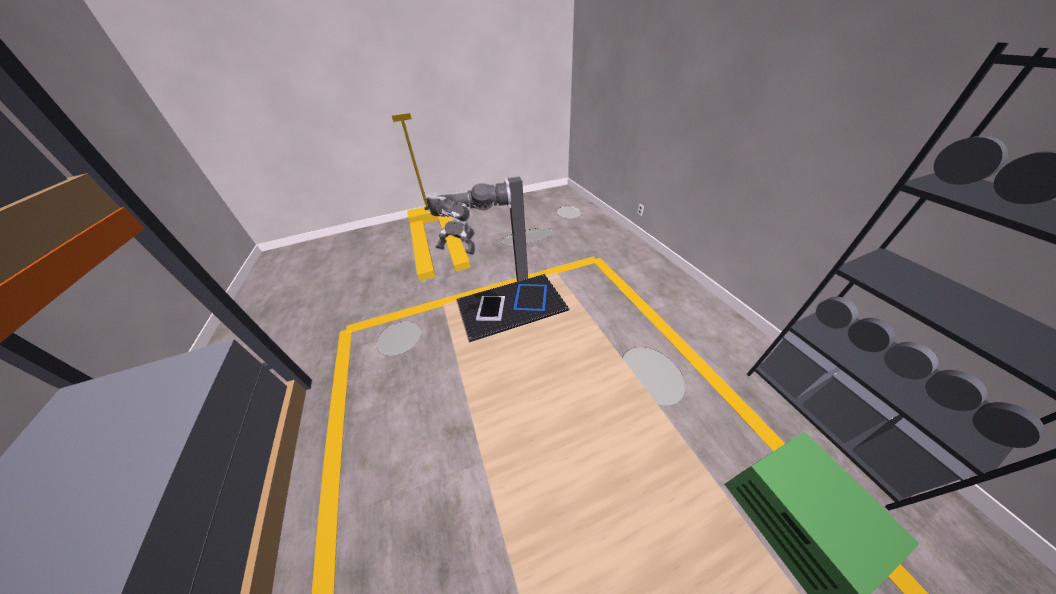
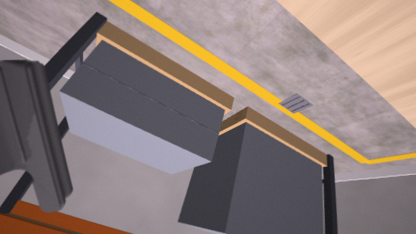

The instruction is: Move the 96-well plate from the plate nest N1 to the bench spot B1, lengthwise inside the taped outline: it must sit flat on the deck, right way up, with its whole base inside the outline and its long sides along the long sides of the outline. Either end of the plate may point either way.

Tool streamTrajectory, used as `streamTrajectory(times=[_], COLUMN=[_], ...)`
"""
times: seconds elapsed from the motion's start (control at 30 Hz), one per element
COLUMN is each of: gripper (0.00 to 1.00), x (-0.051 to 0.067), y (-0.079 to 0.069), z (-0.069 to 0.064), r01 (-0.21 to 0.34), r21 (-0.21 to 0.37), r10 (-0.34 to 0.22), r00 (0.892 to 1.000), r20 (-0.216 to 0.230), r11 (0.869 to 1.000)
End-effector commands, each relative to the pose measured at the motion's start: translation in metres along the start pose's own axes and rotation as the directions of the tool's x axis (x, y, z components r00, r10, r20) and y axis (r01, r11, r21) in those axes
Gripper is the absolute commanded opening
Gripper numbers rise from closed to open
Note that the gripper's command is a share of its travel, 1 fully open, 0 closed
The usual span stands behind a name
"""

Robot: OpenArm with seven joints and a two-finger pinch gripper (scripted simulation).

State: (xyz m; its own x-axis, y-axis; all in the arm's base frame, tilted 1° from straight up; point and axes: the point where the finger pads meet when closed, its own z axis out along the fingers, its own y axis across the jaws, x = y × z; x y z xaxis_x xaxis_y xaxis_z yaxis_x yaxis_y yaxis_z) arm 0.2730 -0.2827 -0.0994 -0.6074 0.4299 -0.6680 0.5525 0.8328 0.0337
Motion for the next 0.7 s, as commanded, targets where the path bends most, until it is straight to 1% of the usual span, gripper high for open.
streamTrajectory(times=[0.0,0.03,0.1,0.43,0.47,0.5,0.53,0.57,0.6,0.67], gripper=[0.87,0.83,0.77,0.77,0.77,0.77,0.77,0.77,0.77,0.77], x=[0.014,0.021,0.021,0.021,0.028,0.035,0.042,0.049,0.057,0.057], y=[0.004,0.007,0.007,0.007,0.010,0.012,0.015,0.017,0.020,0.020], z=[0.006,0.011,0.011,0.011,0.016,0.021,0.026,0.031,0.036,0.036], r01=[0.045,0.063,0.063,0.063,0.078,0.095,0.113,0.129,0.145,0.145], r21=[-0.014,-0.022,-0.022,-0.022,-0.035,-0.045,-0.056,-0.067,-0.079,-0.079], r10=[-0.046,-0.066,-0.066,-0.066,-0.083,-0.103,-0.123,-0.144,-0.164,-0.164], r00=[0.995,0.989,0.989,0.989,0.980,0.969,0.955,0.938,0.919,0.919], r20=[-0.088,-0.135,-0.135,-0.135,-0.179,-0.225,-0.271,-0.315,-0.359,-0.359], r11=[0.999,0.998,0.998,0.998,0.996,0.994,0.992,0.989,0.986,0.986])
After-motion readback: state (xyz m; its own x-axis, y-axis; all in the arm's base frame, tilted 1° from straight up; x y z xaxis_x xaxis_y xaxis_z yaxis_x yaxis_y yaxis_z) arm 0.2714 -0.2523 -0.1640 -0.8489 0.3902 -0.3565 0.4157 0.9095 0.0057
